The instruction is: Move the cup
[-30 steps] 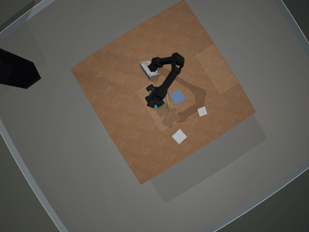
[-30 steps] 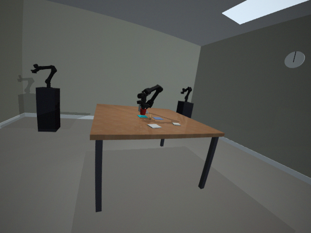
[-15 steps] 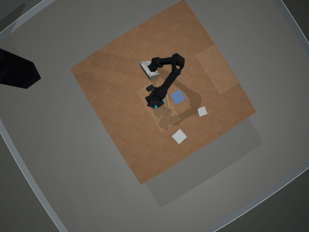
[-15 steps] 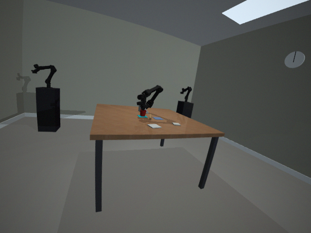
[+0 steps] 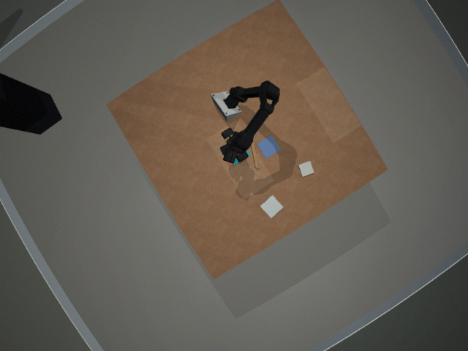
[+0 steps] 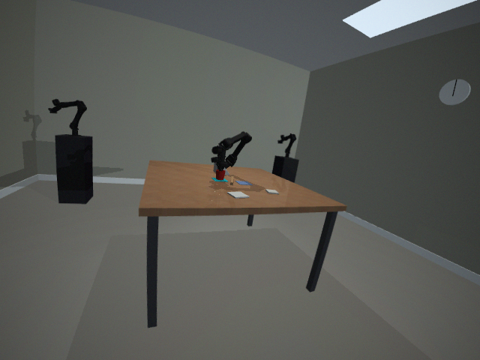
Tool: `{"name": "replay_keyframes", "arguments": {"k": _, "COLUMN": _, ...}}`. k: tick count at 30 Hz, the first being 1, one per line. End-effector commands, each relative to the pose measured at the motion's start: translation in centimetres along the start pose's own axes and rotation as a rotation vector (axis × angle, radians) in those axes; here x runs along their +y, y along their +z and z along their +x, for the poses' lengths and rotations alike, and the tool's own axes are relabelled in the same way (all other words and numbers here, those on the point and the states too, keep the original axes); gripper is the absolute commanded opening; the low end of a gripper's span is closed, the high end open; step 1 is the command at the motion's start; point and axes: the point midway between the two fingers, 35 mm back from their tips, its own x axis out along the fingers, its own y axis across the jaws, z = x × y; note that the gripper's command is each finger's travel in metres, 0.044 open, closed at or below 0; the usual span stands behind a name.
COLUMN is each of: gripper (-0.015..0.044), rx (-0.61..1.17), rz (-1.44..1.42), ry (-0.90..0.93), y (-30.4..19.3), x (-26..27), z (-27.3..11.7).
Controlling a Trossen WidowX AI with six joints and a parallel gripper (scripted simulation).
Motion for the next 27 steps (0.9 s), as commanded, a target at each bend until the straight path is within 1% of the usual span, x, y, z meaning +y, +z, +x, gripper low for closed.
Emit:
{"name": "replay_keyframes", "arguments": {"k": 1, "gripper": 0.0128, "rx": -0.001, "rz": -0.001, "ry": 0.0, "y": 0.0, "x": 0.0, "z": 0.0}}
{"name": "replay_keyframes", "arguments": {"k": 7, "gripper": 0.0128, "rx": -0.001, "rz": 0.0, "ry": 0.0, "y": 0.0, "x": 0.0, "z": -0.4}}
{"name": "replay_keyframes", "arguments": {"k": 27, "gripper": 0.0128, "rx": 0.001, "rz": 0.005, "ry": 0.002, "y": 0.0, "x": 0.0, "z": -3.3}}
